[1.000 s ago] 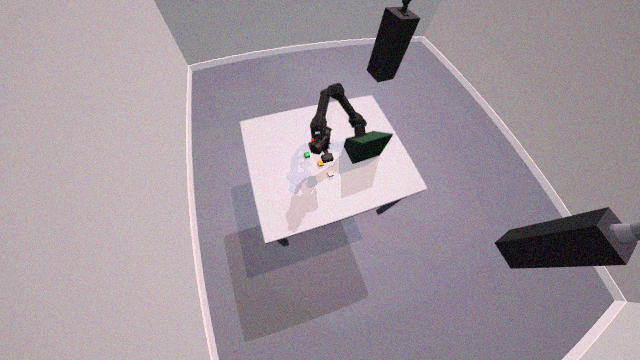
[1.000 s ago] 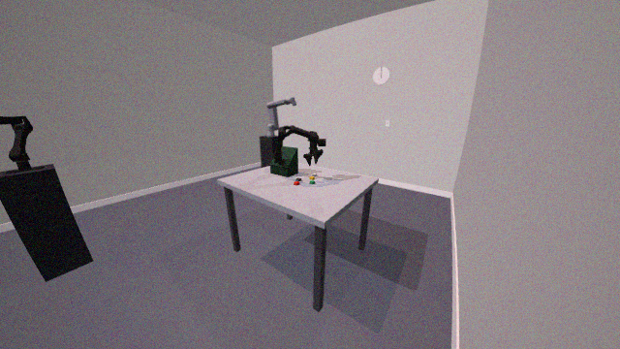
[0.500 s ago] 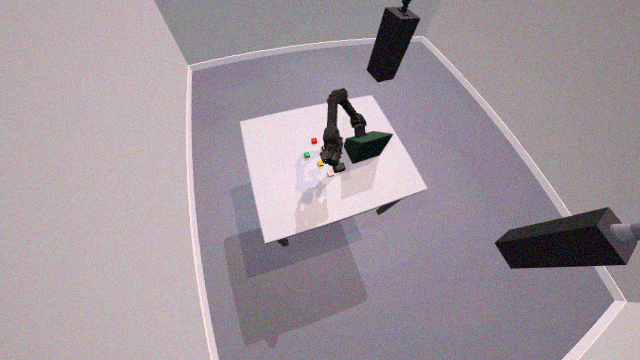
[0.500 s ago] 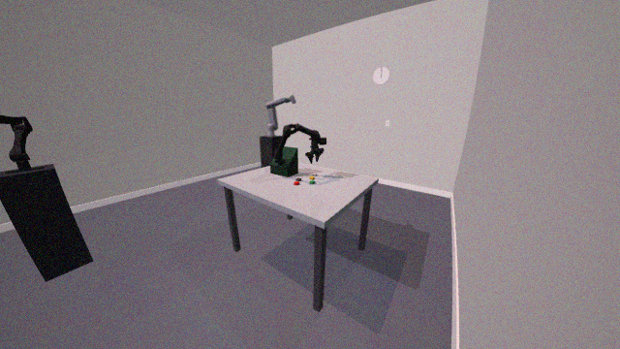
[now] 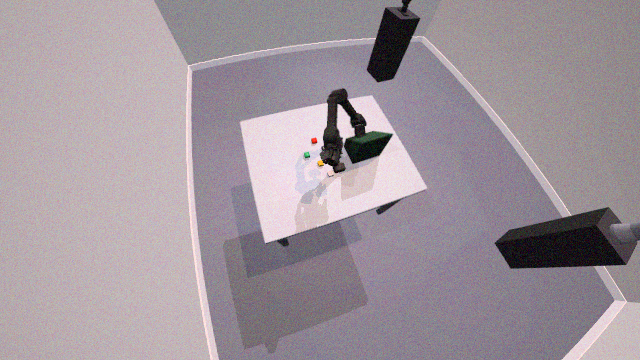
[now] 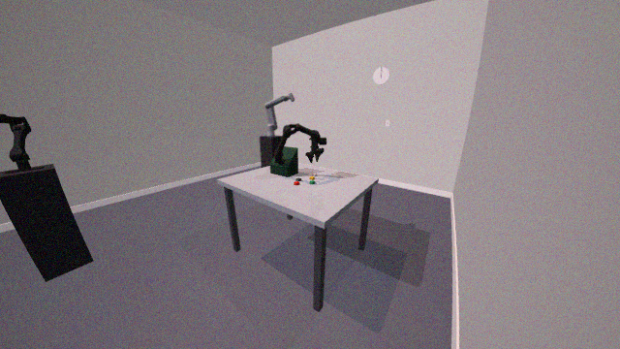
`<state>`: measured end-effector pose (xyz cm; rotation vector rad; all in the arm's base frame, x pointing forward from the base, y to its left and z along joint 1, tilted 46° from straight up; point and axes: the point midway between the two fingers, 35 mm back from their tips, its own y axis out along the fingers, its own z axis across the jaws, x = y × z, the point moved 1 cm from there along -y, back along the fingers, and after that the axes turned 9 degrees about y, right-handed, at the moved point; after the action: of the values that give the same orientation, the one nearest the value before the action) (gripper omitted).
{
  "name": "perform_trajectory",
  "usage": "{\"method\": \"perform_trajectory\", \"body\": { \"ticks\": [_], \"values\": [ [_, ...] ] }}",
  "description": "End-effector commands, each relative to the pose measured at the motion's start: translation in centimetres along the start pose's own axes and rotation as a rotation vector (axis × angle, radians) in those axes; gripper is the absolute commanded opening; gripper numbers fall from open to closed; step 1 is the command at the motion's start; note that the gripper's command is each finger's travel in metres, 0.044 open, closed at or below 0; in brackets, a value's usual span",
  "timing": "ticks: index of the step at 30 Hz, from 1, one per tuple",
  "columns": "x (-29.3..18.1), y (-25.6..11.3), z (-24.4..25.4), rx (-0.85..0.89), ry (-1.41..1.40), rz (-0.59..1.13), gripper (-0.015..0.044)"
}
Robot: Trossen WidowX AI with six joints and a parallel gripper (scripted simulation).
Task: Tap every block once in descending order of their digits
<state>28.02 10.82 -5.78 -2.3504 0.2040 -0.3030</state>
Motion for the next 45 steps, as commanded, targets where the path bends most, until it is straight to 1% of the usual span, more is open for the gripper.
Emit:
{"method": "perform_trajectory", "body": {
  "ticks": [1, 4, 8, 10, 12, 35, 37, 45],
  "values": [
    [2.4, -0.4, -1.6, 0.014, 0.004, 0.001, 0.0400],
    [6.7, -0.5, -6.1, 0.022, 0.003, 0.000, 0.0400],
    [10.4, -0.3, -11.8, 0.011, 0.006, -0.001, 0.0400],
    [11.8, -0.1, -14.8, -0.002, 0.008, -0.003, 0.0400],
    [12.1, -0.1, -15.4, -0.006, 0.008, -0.004, 0.0400],
    [12.0, -0.1, -15.4, -0.005, 0.008, -0.004, 0.0400],
    [10.8, -0.2, -15.6, 0.000, 0.004, -0.005, 0.0400],
    [2.4, -0.1, -17.2, -0.001, 0.000, -0.001, 0.0400]
  ]
}}
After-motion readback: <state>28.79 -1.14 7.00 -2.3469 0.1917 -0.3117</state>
